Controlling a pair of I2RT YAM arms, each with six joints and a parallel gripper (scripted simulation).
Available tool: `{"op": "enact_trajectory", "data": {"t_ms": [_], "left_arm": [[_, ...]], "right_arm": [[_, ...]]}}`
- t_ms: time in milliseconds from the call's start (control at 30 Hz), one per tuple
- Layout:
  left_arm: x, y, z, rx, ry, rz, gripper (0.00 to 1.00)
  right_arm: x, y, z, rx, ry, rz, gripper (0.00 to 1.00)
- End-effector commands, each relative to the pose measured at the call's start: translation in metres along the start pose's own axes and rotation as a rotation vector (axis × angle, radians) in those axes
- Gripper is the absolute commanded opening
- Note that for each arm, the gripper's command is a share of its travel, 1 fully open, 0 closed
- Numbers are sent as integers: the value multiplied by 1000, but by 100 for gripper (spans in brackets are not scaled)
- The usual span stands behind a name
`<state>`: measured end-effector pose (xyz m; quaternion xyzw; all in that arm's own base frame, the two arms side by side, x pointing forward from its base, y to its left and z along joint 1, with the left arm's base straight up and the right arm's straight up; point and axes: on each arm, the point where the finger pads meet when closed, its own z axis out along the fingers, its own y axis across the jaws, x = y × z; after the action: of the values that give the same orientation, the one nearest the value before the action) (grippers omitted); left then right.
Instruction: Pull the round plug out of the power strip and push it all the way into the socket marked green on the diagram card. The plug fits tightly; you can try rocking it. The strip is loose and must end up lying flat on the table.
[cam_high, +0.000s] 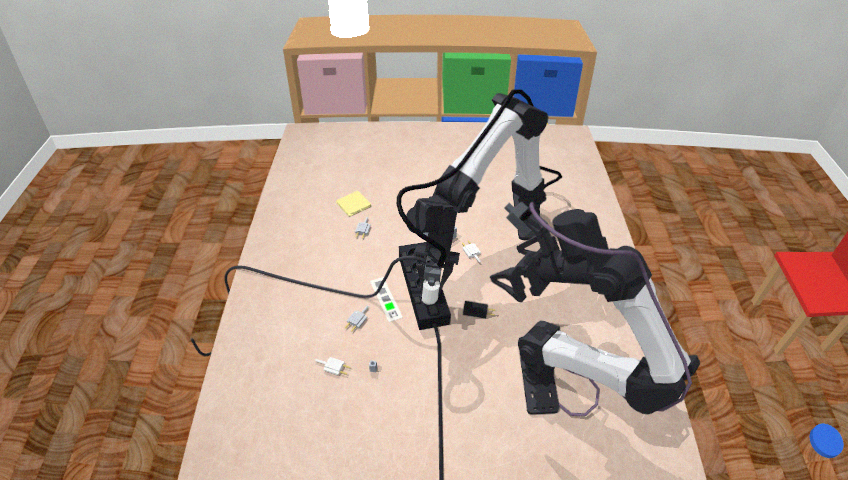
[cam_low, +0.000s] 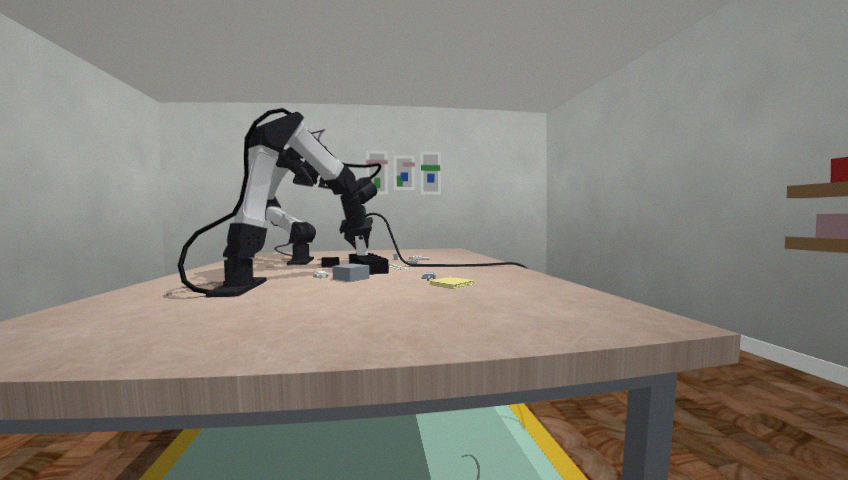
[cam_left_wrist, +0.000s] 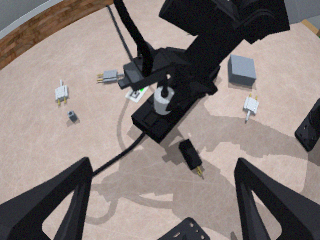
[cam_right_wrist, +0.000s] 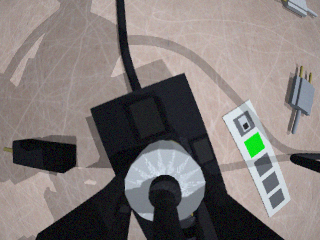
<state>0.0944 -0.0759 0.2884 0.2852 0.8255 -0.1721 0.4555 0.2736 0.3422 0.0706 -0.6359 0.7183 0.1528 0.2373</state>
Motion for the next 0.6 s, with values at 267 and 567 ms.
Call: {"op": "enact_trajectory", "data": {"t_ms": [267,567], "left_arm": [[-3,0,-1,-1,-8,-3,100],[-3,0,-1,-1,-8,-3,100]], "right_arm": [[64,11,35,-183,167,97,33],[66,30,42,-41,238,12,33]]}}
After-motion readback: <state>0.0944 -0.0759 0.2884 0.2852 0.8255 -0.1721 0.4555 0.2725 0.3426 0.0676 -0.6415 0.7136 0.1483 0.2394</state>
